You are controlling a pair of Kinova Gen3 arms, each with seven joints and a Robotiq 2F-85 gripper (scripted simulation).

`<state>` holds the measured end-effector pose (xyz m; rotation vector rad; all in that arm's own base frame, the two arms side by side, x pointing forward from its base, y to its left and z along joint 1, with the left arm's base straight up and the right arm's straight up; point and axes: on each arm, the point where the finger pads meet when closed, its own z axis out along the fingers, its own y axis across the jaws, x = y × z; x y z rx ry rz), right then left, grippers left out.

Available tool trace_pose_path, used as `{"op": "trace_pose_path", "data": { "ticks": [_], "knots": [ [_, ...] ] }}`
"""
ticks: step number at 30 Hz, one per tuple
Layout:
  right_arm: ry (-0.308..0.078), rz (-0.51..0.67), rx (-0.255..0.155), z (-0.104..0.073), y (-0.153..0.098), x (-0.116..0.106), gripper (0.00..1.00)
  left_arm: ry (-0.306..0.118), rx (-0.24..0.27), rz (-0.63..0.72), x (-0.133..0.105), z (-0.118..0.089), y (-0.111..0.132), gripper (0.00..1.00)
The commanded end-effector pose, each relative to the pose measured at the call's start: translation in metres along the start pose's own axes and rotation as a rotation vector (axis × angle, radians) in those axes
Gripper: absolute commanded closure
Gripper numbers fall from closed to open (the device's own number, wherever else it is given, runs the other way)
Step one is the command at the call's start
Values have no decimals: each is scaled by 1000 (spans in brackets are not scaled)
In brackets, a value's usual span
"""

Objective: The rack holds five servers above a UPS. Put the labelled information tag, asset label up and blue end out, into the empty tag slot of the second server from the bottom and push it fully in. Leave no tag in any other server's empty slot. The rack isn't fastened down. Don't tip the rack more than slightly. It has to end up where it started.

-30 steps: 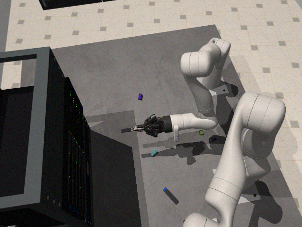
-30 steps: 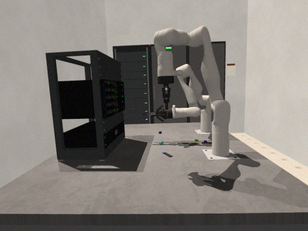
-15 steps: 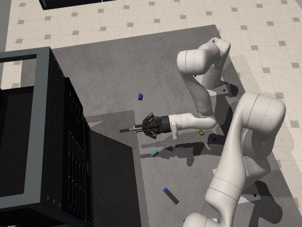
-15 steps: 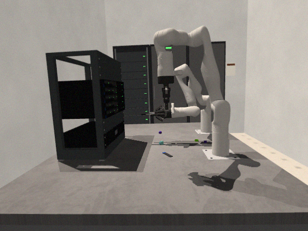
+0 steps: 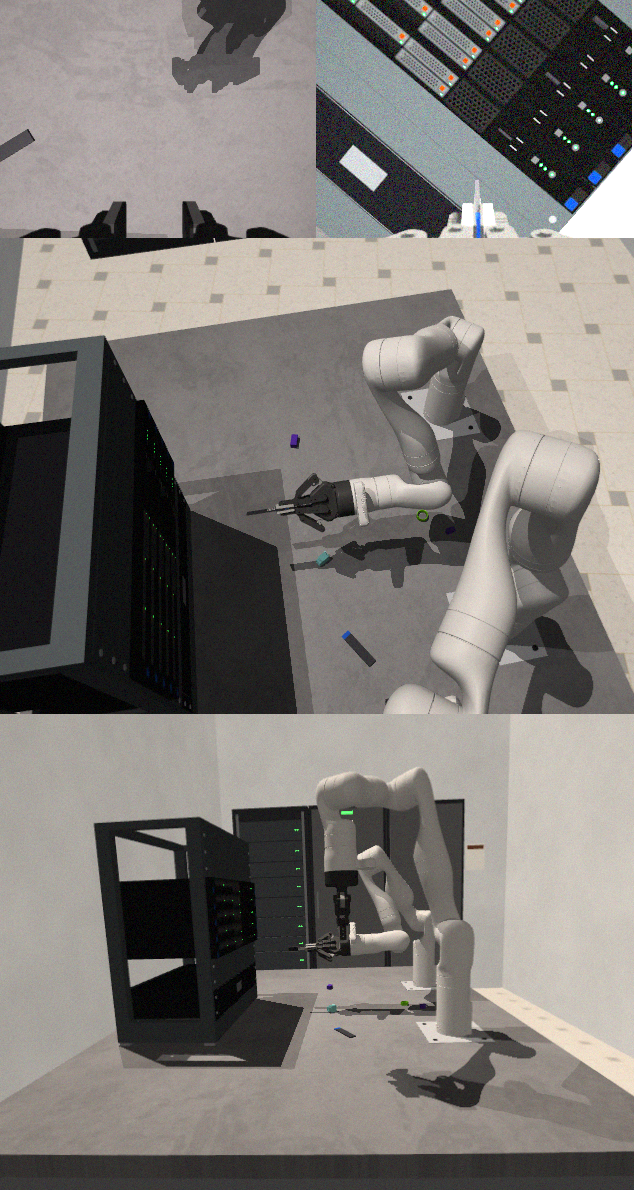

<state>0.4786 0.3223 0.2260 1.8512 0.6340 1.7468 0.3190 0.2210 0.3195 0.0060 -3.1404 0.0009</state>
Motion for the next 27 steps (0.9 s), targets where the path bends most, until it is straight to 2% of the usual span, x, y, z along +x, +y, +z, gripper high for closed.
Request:
{"op": "trace_pose_path", "data": {
  "ticks": [1, 6, 8, 23, 25, 27],
  "knots": [
    [1, 94, 1, 3, 1, 2, 987, -1, -1, 0, 0, 0, 0, 606],
    [-1, 218, 3, 6, 3, 4, 987, -1, -1, 0, 0, 0, 0, 606],
    [-1, 218, 3, 6, 3, 4, 987, -1, -1, 0, 0, 0, 0, 606],
    [-5, 607, 6, 18, 8, 13, 987, -1, -1, 0, 0, 0, 0, 606],
    [-5, 607, 6, 18, 8, 13, 987, -1, -1, 0, 0, 0, 0, 606],
    [-6, 660, 6, 19, 9, 14, 987, -1, -1, 0, 0, 0, 0, 606]
  ]
}}
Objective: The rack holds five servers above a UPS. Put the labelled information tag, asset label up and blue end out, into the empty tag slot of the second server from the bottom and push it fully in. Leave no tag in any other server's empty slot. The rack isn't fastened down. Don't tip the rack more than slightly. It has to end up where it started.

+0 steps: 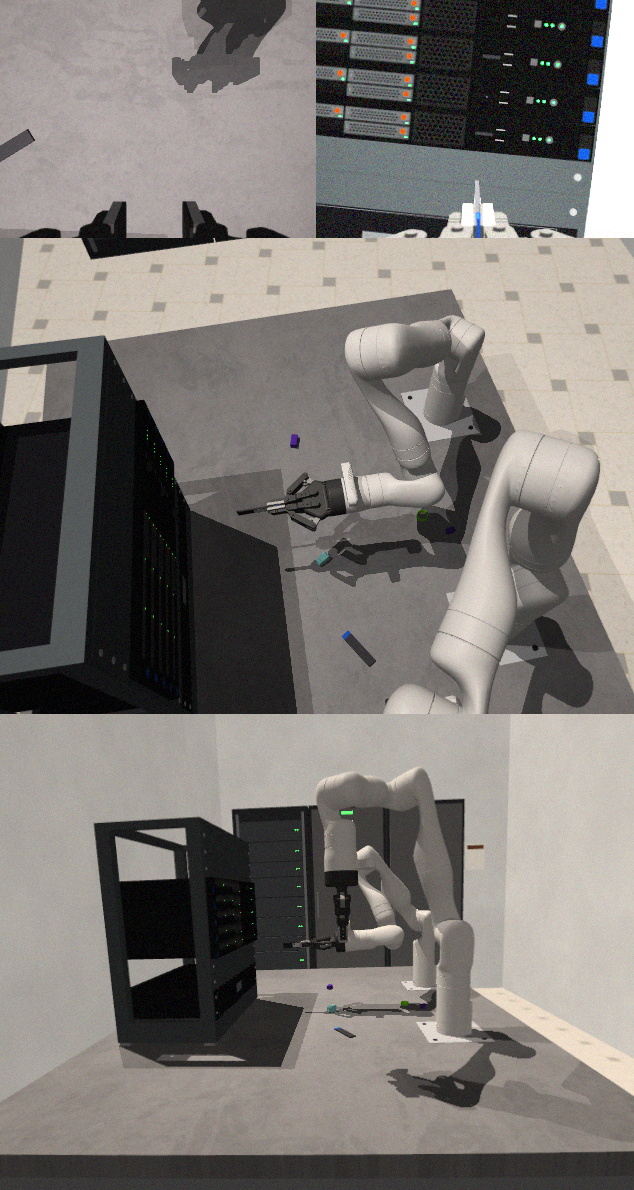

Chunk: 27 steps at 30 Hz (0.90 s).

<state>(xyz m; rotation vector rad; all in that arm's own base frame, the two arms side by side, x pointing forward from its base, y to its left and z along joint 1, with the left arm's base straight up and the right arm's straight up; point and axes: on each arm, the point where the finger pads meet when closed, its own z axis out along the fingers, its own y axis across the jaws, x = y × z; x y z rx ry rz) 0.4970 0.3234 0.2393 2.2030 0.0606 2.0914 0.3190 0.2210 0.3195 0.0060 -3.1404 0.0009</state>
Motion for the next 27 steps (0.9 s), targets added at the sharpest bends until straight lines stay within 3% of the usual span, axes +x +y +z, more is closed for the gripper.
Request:
{"op": "trace_pose_path", "data": {
  "ticks": [1, 27],
  "knots": [
    [3, 80, 2, 2, 0, 3, 987, -1, -1, 0, 0, 0, 0, 606],
    [8, 705, 6, 20, 2, 26, 987, -1, -1, 0, 0, 0, 0, 606]
  ]
}}
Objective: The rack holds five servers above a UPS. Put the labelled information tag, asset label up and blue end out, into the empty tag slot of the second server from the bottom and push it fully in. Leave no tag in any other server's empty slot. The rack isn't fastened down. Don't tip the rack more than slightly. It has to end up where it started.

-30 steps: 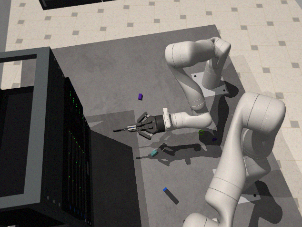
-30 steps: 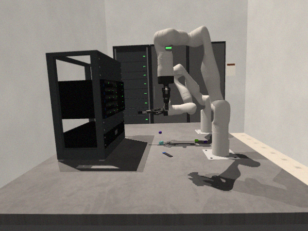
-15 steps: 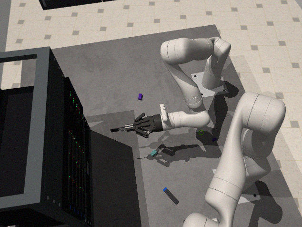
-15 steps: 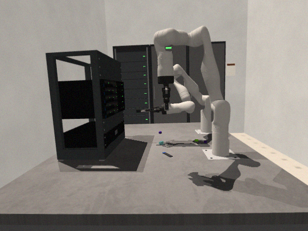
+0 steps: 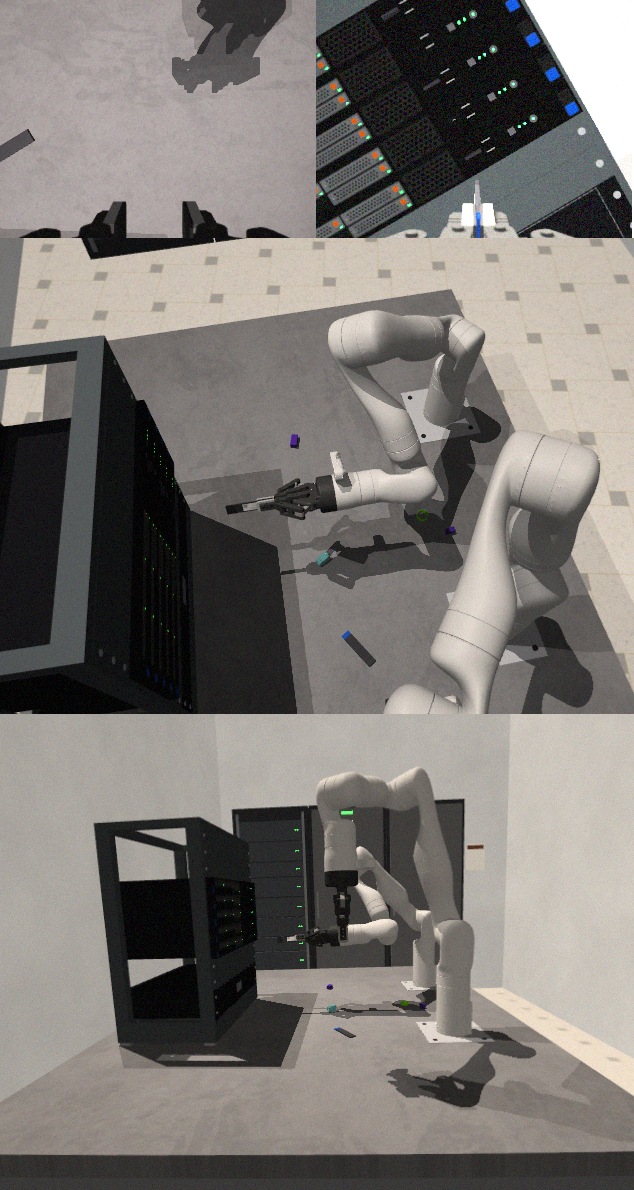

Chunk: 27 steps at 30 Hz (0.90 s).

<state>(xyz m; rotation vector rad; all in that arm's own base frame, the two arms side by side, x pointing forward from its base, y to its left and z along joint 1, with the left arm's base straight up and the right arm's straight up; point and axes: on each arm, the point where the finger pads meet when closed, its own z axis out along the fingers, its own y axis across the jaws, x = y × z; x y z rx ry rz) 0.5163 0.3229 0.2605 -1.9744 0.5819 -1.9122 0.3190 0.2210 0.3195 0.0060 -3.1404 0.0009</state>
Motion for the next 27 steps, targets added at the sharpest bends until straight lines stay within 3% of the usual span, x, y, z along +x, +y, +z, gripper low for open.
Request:
{"op": "trace_pose_path", "data": {
  "ticks": [1, 27],
  "knots": [
    [3, 99, 4, 3, -2, 4, 987, -1, -1, 0, 0, 0, 0, 606],
    [14, 591, 17, 17, -13, 26, 987, -1, -1, 0, 0, 0, 0, 606]
  ]
}}
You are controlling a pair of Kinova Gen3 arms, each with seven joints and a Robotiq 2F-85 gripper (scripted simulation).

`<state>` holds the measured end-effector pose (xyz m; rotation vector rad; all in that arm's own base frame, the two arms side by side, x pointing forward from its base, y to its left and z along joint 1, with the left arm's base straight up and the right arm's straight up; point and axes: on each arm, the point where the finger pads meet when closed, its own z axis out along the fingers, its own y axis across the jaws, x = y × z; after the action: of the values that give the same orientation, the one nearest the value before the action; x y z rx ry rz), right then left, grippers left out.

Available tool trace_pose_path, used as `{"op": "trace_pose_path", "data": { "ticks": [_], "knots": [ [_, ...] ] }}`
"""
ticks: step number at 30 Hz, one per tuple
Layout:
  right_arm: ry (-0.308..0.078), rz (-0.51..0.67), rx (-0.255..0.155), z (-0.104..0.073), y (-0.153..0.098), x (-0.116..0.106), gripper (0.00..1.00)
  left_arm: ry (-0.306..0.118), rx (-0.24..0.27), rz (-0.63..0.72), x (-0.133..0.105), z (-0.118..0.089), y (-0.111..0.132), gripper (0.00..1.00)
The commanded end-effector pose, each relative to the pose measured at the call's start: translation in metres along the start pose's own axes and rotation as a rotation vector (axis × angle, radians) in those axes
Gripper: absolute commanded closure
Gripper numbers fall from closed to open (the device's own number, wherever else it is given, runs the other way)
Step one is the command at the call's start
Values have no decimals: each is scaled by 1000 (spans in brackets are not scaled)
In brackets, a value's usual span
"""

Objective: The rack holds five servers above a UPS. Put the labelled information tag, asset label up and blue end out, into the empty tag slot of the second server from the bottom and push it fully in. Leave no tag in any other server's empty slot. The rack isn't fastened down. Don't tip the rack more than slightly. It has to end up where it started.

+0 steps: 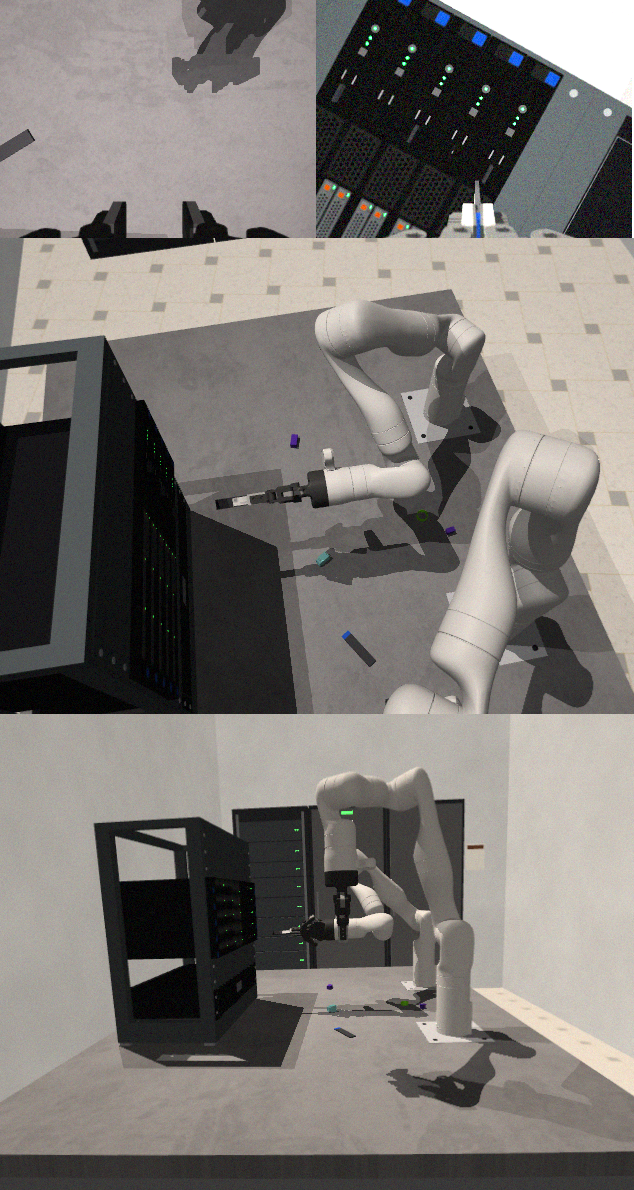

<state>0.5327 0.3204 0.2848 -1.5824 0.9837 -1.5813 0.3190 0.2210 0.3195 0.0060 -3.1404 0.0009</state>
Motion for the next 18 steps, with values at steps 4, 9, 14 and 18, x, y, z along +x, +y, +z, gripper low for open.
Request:
{"op": "trace_pose_path", "data": {
  "ticks": [4, 9, 14, 18],
  "knots": [
    [3, 126, 7, 4, -6, 4, 987, -1, -1, 0, 0, 0, 0, 606],
    [5, 212, 11, 6, -10, 7, 987, -1, -1, 0, 0, 0, 0, 606],
    [5, 259, 13, 7, -12, 9, 987, -1, -1, 0, 0, 0, 0, 606],
    [6, 317, 16, 9, -15, 11, 987, -1, -1, 0, 0, 0, 0, 606]
  ]
}}
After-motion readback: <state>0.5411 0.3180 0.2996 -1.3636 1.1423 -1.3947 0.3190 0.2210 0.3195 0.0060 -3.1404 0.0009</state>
